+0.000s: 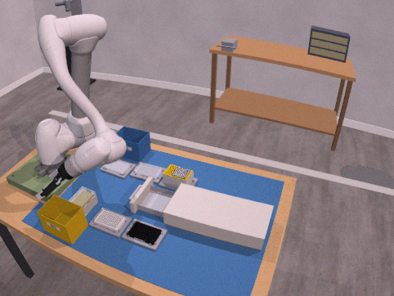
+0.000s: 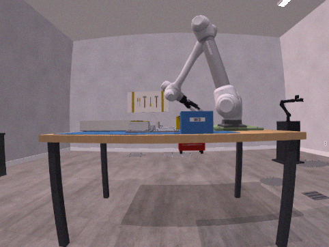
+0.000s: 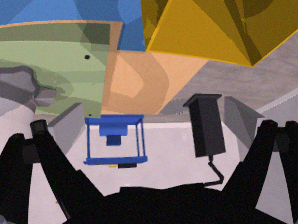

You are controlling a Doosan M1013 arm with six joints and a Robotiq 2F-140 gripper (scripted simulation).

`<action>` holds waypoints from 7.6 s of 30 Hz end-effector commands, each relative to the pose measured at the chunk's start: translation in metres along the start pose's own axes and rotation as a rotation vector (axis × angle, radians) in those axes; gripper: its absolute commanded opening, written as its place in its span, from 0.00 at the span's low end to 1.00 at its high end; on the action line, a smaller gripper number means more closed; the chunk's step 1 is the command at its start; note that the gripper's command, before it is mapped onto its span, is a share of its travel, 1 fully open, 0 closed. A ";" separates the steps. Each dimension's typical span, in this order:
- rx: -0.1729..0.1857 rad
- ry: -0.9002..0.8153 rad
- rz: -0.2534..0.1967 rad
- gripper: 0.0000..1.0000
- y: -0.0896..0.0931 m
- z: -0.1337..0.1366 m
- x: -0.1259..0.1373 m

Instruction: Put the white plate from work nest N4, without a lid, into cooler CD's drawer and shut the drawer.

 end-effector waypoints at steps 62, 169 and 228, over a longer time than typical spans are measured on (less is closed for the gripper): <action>-0.194 0.198 0.557 0.00 -0.139 -0.089 -0.007; -0.384 0.232 0.873 0.87 -0.257 -0.191 -0.121; -0.384 0.232 0.873 0.87 -0.221 -0.205 -0.169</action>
Point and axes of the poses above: the point where the finger pads meet when closed, its own y axis out along the fingers, its own z axis across the jaws, x = y × z, the point moved 10 cm from there along -y, back along the fingers, and after that the axes turned 13 degrees about y, right-handed, at the moved point
